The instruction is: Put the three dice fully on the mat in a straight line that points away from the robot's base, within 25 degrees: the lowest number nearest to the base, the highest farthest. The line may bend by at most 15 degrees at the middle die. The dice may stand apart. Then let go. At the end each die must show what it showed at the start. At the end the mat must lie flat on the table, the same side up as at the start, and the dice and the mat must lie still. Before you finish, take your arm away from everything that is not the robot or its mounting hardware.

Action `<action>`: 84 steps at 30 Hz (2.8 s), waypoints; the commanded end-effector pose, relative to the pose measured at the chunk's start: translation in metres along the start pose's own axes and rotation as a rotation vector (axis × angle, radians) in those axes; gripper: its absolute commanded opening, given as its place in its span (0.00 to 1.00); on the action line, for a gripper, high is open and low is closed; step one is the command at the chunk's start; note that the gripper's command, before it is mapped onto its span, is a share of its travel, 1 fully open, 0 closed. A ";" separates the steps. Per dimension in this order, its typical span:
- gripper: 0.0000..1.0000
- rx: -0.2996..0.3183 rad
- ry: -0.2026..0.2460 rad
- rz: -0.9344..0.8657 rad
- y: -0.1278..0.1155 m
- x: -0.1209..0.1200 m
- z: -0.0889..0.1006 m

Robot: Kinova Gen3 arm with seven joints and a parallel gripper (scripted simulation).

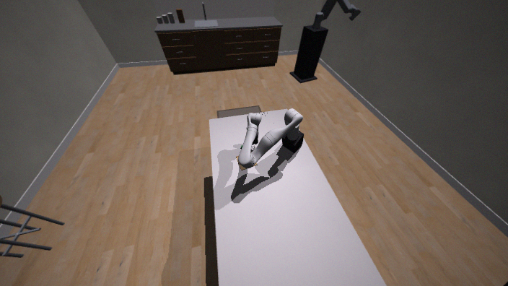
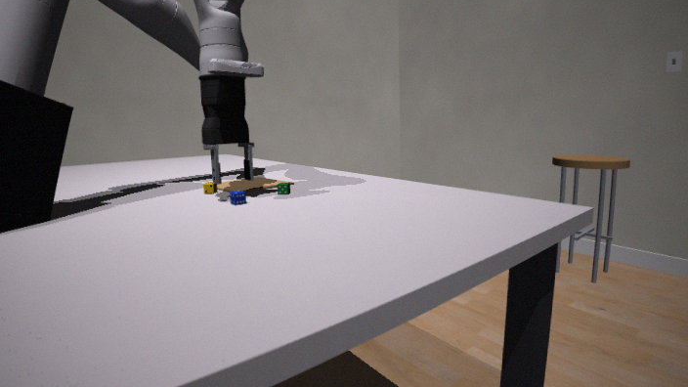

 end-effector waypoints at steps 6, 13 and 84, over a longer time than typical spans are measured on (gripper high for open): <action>1.00 0.000 -0.003 0.003 -0.001 0.000 -0.001; 1.00 0.000 -0.003 0.003 -0.001 0.000 -0.001; 1.00 0.000 -0.003 0.003 -0.013 -0.102 -0.001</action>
Point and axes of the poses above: the point where the finger pads meet when closed, its own z axis back along the fingers, its own x axis across the jaws, y = z × x, the point moved 7 cm from there along z, back along the fingers, and after that the axes turned 8 degrees about z, right-handed, at the moved point
